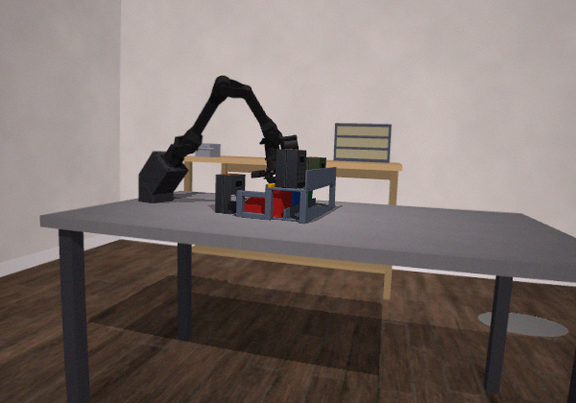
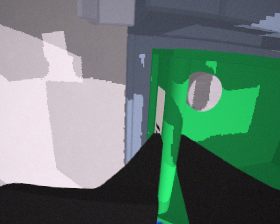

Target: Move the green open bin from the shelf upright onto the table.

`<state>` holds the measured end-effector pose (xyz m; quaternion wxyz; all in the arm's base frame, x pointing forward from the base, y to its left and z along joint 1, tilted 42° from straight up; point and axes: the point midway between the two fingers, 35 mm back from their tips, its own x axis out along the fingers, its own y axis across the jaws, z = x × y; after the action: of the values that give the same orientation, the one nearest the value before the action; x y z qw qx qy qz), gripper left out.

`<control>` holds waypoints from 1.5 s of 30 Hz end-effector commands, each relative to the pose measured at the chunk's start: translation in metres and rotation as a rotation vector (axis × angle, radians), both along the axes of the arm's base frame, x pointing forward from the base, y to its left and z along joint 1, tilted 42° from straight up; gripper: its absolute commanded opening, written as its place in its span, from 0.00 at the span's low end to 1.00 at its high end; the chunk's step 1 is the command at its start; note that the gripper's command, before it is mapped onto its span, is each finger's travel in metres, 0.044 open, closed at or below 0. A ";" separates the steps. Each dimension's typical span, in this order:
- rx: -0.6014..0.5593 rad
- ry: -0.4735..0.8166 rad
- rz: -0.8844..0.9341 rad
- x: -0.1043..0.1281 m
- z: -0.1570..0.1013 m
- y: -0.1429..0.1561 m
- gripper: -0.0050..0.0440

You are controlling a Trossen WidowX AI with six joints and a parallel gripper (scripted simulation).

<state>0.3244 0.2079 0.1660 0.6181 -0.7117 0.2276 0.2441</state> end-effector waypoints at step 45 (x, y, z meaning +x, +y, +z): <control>0.024 -0.028 -0.001 0.002 0.010 0.002 0.10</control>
<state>0.3257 0.2087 0.1661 0.6204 -0.7106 0.2262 0.2429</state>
